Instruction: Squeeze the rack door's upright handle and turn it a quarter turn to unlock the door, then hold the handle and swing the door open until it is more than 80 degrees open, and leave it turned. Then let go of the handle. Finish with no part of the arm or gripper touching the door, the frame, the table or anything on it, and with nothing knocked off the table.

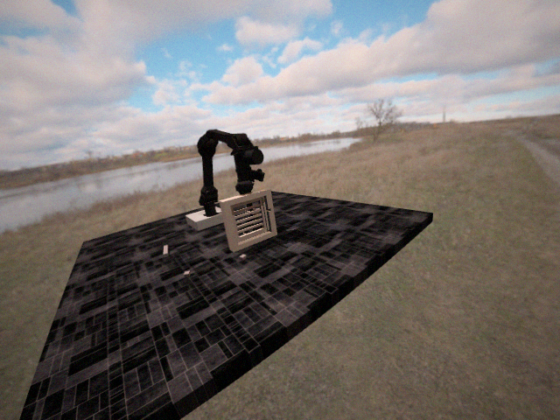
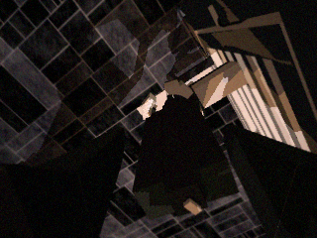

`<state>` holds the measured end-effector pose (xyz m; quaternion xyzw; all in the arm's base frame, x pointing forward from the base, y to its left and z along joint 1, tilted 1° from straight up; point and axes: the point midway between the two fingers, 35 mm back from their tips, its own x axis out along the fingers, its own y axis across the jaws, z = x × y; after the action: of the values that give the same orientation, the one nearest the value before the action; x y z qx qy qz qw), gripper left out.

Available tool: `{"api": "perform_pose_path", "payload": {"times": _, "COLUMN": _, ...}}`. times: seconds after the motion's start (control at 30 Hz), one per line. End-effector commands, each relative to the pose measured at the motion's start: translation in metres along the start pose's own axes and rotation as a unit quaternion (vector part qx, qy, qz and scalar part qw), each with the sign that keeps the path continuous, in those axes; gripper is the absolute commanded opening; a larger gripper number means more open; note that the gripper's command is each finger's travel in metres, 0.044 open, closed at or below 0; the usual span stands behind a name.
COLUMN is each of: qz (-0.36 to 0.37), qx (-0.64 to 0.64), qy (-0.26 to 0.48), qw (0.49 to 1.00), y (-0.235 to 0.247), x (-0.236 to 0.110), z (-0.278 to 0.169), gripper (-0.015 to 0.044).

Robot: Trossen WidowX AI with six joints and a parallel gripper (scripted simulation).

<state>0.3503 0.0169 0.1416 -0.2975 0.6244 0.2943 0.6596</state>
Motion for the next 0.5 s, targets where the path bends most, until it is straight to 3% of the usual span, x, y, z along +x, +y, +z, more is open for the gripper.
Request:
{"api": "perform_pose_path", "payload": {"times": 0.0, "qz": -0.003, "qx": 0.101, "qy": 0.002, "qw": 0.995, "y": -0.001, "x": 0.0, "z": -0.0005, "gripper": 0.0288}}
{"api": "perform_pose_path", "payload": {"times": 0.47, "qz": -0.003, "qx": 0.433, "qy": 0.0, "qw": 0.901, "y": -0.001, "x": 0.0, "z": -0.0005, "gripper": 0.0288}}
